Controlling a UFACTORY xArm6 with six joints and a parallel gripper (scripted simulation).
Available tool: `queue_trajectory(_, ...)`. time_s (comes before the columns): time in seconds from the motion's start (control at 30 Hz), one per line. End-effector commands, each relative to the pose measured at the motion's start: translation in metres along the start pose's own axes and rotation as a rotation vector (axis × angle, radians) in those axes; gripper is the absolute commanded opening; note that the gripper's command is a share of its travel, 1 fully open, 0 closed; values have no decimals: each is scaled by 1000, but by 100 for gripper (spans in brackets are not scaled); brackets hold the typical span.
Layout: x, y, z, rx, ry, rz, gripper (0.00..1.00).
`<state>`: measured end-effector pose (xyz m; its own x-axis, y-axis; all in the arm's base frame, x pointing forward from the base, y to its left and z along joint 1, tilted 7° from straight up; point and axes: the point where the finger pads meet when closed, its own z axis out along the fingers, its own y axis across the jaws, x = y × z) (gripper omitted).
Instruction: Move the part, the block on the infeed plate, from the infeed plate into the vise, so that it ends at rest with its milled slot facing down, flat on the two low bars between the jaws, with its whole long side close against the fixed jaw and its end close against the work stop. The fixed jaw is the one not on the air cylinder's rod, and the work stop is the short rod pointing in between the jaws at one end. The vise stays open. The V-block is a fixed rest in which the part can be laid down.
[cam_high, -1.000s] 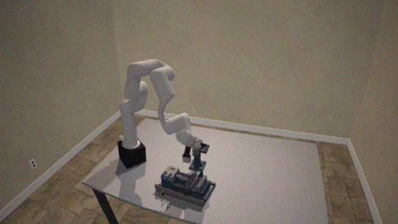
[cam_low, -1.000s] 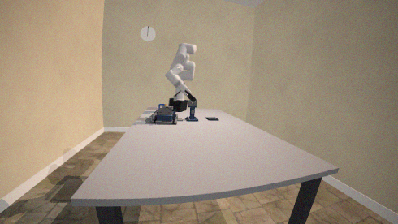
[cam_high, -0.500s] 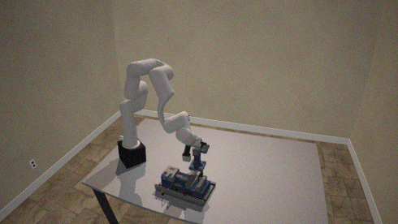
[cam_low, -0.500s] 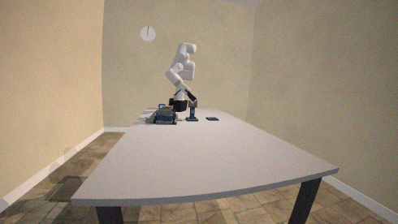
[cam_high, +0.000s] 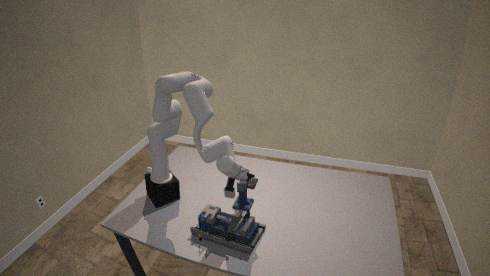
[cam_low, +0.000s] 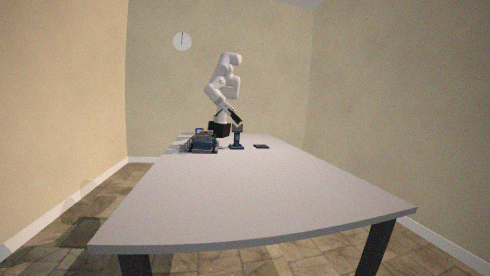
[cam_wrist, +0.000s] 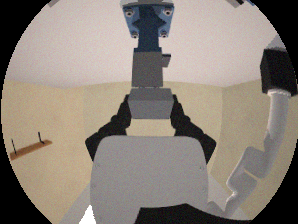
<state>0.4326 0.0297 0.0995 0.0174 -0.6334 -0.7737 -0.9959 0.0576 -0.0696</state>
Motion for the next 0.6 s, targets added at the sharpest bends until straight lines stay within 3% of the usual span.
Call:
queue_trajectory(0.0, -2, -1, -2, 2, 1, -3, 0)
queue_trajectory(0.57, -5, -1, -5, 2, 1, -3, 0)
